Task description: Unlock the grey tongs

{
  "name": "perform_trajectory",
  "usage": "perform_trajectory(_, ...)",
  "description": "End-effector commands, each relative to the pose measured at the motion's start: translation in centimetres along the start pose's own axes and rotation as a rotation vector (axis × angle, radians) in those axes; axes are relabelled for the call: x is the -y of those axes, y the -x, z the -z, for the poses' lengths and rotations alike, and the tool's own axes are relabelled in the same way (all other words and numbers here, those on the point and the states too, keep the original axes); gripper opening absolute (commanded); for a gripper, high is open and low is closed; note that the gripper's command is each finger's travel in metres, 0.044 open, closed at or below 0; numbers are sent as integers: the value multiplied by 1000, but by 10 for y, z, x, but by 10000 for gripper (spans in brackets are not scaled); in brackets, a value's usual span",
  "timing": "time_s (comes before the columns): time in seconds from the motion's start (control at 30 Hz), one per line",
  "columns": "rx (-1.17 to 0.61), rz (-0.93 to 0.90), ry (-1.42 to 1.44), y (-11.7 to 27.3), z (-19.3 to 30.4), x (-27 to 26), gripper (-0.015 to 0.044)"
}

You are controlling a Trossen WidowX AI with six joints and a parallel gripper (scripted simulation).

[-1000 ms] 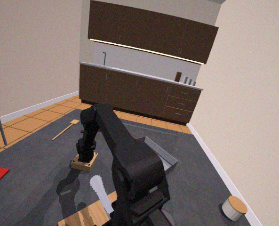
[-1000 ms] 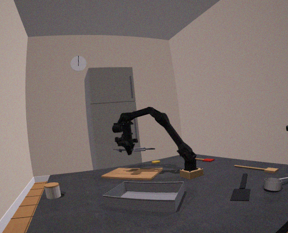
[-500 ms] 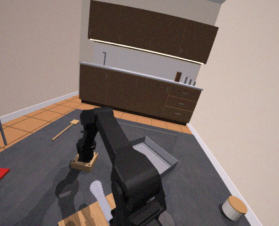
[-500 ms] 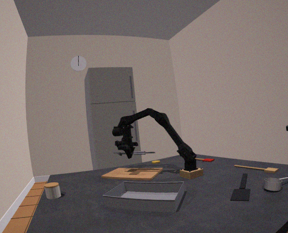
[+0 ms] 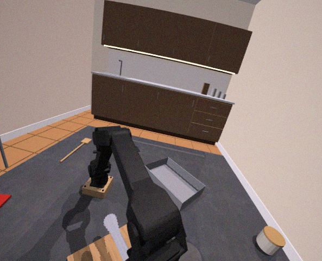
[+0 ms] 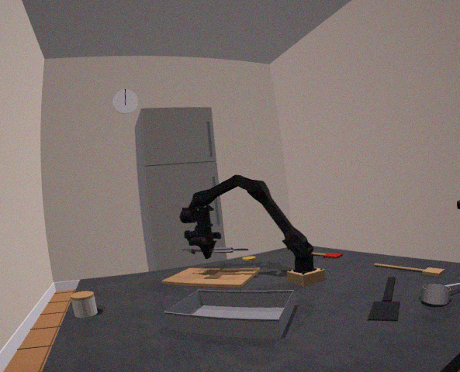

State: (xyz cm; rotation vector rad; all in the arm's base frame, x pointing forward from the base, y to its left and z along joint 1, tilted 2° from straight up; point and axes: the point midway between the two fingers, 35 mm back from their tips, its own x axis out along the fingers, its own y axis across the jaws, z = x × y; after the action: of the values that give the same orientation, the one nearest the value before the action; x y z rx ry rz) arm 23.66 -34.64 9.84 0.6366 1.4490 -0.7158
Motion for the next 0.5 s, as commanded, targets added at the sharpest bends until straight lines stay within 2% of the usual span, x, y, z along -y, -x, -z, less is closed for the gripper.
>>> perform_trajectory(0.0,0,3,4,-8,0,1,-150)
perform_trajectory(0.47,0,3,4,-31,3,1,-150)
